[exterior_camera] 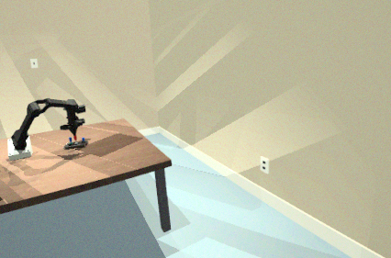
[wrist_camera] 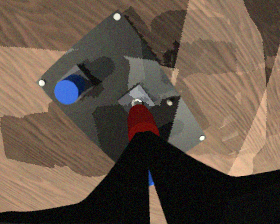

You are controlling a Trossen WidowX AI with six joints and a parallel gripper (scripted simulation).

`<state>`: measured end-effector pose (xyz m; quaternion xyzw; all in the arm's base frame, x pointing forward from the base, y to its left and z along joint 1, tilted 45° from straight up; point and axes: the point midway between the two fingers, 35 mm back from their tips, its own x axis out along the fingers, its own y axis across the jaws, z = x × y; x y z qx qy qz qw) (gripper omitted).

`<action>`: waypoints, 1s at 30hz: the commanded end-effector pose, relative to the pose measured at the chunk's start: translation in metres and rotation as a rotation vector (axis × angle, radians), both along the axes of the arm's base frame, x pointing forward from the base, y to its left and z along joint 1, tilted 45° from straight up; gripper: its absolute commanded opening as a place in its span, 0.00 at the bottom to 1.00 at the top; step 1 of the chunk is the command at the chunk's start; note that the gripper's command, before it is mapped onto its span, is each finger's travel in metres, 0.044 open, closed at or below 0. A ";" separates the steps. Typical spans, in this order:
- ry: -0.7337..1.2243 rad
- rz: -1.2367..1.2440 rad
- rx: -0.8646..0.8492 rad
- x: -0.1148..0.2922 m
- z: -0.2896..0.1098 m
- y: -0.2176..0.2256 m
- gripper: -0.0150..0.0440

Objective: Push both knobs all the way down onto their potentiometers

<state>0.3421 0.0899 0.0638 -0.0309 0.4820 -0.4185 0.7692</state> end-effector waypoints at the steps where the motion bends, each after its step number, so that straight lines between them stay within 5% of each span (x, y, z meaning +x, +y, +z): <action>1: -0.002 0.005 -0.005 0.001 0.001 0.000 0.25; 30: -0.002 0.005 -0.005 0.003 -0.007 -0.008 0.25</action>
